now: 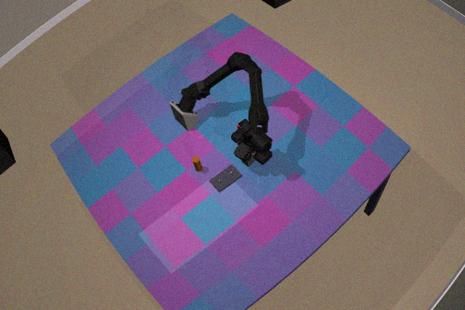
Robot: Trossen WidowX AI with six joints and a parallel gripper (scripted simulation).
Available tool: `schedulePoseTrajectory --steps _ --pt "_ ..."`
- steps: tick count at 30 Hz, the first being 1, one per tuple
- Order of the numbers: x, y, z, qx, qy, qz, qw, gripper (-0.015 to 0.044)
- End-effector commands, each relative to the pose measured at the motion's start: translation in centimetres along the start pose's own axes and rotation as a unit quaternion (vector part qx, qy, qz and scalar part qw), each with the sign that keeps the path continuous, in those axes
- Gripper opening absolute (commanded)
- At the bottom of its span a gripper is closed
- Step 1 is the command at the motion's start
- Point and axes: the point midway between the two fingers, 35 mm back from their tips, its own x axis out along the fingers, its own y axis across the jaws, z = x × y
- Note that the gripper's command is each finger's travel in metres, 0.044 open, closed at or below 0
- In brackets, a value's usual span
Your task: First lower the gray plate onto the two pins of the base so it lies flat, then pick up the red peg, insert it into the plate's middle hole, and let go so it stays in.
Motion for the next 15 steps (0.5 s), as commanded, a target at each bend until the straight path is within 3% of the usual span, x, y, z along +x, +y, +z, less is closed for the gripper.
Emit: schedulePoseTrajectory --steps 1,9,15 --pt "0.1 0.0 0.0 0.003 0.002 -0.001 1.0 0.0058" --pt "0.1 0.0 0.0 0.003 0.002 -0.001 1.0 0.0" --pt "-1.2 0.4 0.2 0.003 -0.001 0.0 1.0 0.0"
